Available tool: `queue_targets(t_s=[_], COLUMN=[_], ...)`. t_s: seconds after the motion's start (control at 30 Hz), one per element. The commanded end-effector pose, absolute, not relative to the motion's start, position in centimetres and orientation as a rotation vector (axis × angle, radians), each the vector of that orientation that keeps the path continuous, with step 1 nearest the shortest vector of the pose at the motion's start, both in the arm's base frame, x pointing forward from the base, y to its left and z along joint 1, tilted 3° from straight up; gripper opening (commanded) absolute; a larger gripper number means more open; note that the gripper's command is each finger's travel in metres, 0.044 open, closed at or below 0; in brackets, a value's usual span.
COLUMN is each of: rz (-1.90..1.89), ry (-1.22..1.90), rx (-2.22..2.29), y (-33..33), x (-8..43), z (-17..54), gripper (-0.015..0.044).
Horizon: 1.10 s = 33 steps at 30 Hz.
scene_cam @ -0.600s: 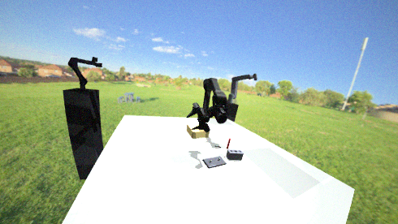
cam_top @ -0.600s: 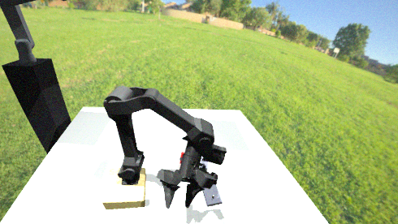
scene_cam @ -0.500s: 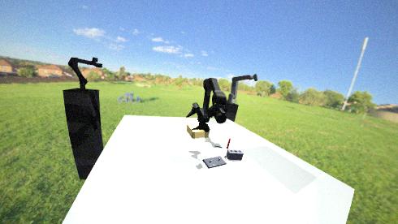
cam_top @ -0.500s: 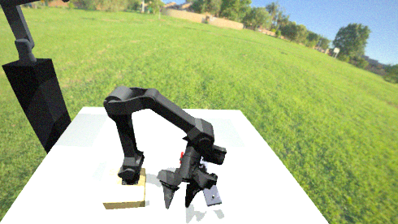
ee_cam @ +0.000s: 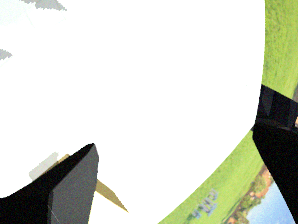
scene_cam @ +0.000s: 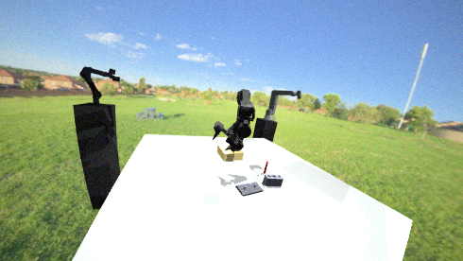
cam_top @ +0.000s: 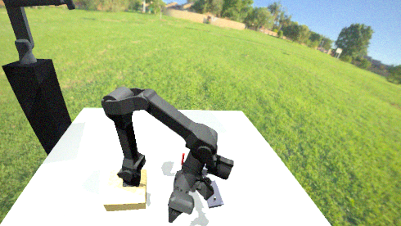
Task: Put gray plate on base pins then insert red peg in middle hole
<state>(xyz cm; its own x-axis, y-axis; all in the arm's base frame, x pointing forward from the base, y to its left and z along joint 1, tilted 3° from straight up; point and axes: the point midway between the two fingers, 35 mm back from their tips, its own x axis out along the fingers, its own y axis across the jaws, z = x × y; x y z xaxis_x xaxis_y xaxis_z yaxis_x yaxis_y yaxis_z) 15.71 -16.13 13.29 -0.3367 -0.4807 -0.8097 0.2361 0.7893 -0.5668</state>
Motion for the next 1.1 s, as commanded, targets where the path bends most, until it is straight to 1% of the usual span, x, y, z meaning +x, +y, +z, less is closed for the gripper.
queue_targets(t_s=[0.0,0.17,0.6,1.07], rz=[-0.109,0.309,0.878,0.920], ry=[1.838,1.743,1.356,1.319], rx=[-0.370,-0.553,-1.001,-1.049], y=[-16.5,-16.9,-17.9,-17.9], x=[15.8,15.8,16.2,16.2], z=[13.7,14.2,15.8,16.0], gripper=[0.0440,0.0440,0.0440,0.0440])
